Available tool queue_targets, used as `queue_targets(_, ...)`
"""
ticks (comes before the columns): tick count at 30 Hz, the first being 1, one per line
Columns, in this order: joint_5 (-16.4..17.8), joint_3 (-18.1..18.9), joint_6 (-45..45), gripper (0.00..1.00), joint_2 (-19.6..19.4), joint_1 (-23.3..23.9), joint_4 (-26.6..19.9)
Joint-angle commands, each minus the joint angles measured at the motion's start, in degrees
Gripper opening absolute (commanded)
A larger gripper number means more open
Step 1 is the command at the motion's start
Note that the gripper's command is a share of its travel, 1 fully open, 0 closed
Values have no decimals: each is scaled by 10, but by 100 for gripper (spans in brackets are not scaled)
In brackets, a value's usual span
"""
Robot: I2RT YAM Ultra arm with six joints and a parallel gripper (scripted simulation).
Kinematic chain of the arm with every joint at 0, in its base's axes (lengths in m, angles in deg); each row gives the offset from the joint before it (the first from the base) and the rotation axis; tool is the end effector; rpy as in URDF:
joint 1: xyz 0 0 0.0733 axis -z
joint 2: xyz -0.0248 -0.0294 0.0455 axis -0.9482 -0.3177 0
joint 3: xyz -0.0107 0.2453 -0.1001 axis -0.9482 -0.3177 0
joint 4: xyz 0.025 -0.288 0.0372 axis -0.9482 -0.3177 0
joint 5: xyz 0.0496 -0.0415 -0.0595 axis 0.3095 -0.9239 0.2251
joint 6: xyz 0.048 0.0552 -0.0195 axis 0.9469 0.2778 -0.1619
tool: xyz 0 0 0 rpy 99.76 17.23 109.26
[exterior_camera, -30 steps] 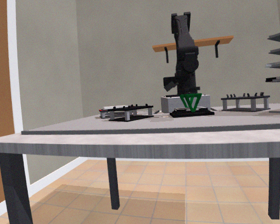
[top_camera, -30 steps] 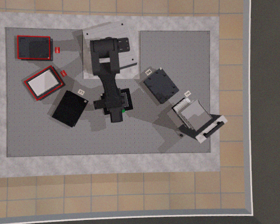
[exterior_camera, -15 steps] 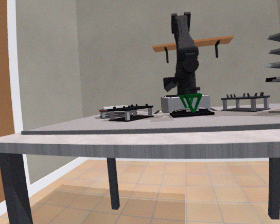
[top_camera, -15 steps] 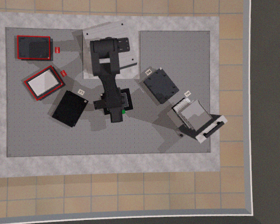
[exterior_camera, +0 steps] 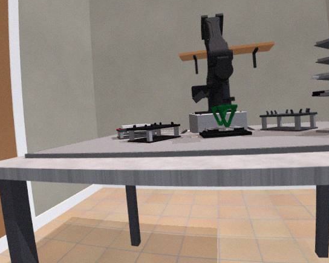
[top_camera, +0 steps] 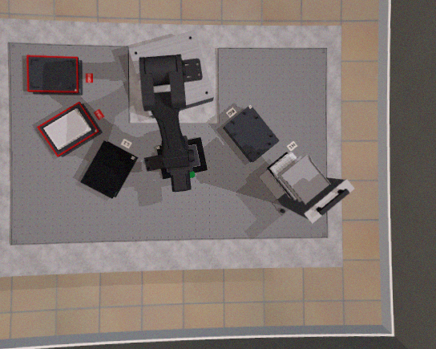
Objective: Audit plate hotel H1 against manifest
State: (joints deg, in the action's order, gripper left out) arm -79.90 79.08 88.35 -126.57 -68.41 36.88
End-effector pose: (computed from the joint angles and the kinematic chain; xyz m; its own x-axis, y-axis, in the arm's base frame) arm 0.3026 -0.0146 0.0517 -0.0502 0.9987 0.0048 0.9978 0.0500 0.0425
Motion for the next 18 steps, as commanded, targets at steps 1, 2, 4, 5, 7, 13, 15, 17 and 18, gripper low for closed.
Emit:
queue_targets(1, -1, 15, 0, 100, 26, 1, -36)
queue_targets(2, -1, 18, 0, 100, 31, 1, -44)
queue_targets(4, -1, 25, 0, 100, 40, 1, -60)
queue_targets(5, -1, 29, 0, 100, 44, 1, -68)
queue_targets(7, -1, 36, 0, 100, 53, 1, -84)
queue_targets(13, -1, 52, -1, 100, 69, 1, -116)
queue_targets(15, -1, 56, -1, 100, 71, 1, -121)
queue_targets(17, -1, 56, -1, 100, 71, 1, -121)
queue_targets(18, -1, 56, -1, 100, 71, 1, -121)
